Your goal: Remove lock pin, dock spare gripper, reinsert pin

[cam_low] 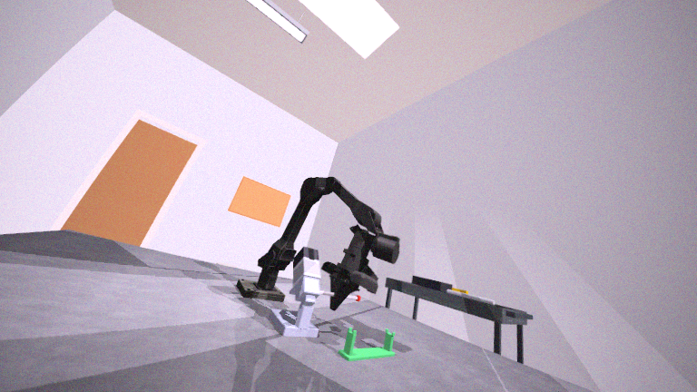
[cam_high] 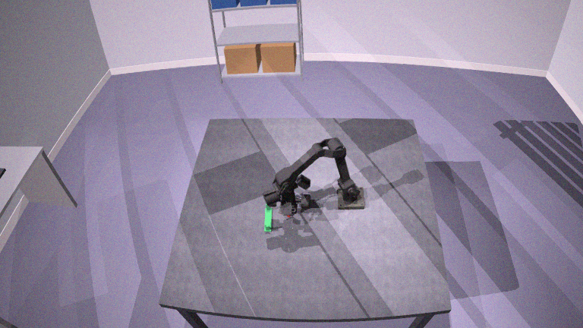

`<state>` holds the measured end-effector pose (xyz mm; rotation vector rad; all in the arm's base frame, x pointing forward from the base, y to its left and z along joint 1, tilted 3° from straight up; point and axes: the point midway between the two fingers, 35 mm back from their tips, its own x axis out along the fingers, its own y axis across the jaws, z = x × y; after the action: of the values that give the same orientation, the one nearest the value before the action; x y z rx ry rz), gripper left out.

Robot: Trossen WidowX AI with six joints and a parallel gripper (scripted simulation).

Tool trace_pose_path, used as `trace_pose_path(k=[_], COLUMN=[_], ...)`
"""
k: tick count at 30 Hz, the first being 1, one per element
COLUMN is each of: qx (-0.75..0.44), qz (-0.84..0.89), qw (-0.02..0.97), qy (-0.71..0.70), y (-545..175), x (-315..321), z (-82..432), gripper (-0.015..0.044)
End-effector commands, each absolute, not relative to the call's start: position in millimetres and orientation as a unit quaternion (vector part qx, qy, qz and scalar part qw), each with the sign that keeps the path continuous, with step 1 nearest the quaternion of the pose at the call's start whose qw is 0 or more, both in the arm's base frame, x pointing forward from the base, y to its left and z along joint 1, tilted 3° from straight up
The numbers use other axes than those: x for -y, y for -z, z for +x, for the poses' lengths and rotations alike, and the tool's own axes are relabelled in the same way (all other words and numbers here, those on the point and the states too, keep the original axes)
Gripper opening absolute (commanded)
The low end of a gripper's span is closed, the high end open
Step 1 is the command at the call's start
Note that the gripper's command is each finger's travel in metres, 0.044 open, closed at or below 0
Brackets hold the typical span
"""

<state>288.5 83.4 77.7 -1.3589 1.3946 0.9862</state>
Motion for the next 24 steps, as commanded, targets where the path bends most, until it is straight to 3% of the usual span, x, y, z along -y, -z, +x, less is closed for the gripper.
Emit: trace_pose_path(k=[1,24], qx=[-0.567,-0.567], qz=[-0.554,-0.554], qw=[0.460,0.459], qy=[-0.400,-0.401], y=[-77,-78], x=[-80,-70], z=[288,289], gripper=[0.0000,0.0000])
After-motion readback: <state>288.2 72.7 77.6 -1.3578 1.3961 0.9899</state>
